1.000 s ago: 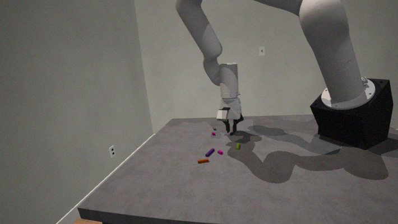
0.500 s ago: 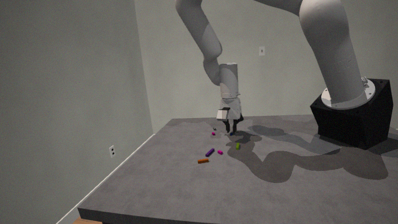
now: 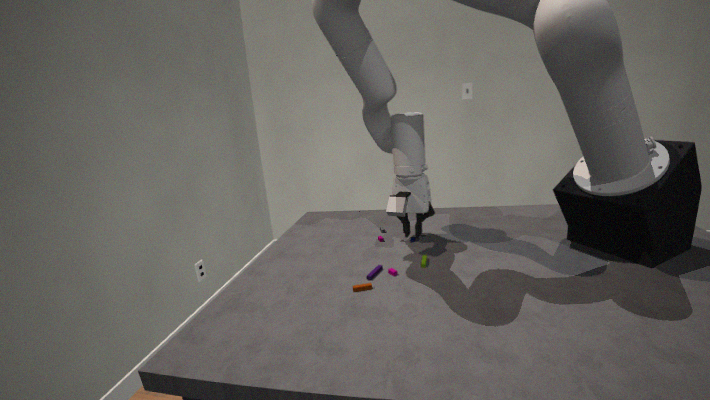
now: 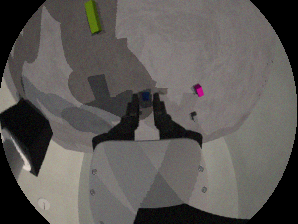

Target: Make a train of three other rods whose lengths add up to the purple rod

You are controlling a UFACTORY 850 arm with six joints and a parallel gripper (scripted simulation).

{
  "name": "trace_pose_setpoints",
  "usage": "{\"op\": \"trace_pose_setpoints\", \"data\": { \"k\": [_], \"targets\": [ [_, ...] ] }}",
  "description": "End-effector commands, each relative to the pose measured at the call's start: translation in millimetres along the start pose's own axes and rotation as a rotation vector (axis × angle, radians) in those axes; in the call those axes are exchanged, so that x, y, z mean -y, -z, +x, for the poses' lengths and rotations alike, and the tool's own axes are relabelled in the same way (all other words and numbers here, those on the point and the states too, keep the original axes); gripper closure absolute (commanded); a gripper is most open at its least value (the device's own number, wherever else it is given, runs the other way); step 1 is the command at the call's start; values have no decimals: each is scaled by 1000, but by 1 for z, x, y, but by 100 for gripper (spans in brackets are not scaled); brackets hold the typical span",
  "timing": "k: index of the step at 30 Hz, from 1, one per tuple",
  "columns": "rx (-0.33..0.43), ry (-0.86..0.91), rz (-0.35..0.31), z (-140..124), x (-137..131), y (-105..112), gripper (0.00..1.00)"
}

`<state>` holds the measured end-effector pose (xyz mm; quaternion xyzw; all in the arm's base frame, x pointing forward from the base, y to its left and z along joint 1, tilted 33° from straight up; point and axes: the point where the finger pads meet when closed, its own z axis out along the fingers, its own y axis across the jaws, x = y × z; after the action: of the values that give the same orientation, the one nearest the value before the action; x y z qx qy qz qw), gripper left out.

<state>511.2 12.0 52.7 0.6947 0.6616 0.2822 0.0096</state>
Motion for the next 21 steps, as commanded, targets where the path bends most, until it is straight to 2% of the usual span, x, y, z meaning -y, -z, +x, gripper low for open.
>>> {"op": "trace_pose_setpoints", "data": {
  "k": [1,21],
  "targets": [
    [0,0,-1,0,-1,0,76],
    [0,0,-1,0,-1,-12,76]
  ]
}}
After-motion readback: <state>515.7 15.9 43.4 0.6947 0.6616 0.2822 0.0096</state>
